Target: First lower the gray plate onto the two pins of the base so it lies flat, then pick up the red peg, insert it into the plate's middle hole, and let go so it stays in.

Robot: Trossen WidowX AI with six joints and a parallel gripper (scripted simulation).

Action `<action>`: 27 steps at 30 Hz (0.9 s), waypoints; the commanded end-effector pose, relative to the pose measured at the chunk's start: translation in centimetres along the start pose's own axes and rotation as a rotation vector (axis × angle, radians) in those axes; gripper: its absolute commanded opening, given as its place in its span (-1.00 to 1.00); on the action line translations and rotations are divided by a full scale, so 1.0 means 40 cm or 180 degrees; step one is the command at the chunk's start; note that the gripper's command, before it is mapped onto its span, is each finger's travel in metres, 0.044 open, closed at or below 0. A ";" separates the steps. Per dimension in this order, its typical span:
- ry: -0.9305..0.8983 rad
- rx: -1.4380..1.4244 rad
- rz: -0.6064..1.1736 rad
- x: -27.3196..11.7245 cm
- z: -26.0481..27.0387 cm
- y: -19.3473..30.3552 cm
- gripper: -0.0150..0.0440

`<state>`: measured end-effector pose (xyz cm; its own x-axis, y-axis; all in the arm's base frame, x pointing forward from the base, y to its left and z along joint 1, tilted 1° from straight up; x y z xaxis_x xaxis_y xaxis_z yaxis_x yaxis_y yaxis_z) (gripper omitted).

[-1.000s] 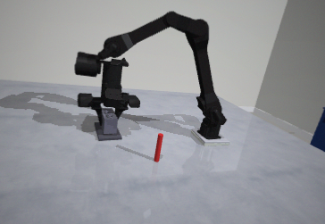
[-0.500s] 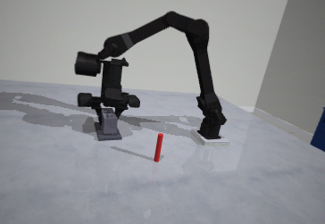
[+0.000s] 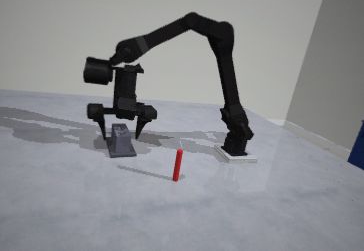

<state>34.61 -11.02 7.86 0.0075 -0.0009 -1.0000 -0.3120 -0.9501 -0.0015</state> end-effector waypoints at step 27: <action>0.0000 0.2970 -0.0003 -0.295 0.091 -0.176 1.00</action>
<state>34.66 -7.27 19.49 0.0107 -0.0012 -0.9999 -0.6814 -0.7319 -0.0064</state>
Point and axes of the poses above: the point midway between the two fingers, 35 mm back from their tips, its own x axis out along the fingers, its own z axis across the jaws, y = z × x, the point moved 3 cm from there along -x, back along the fingers, and after that the axes turned 15 degrees about x, right-handed, at the moved point
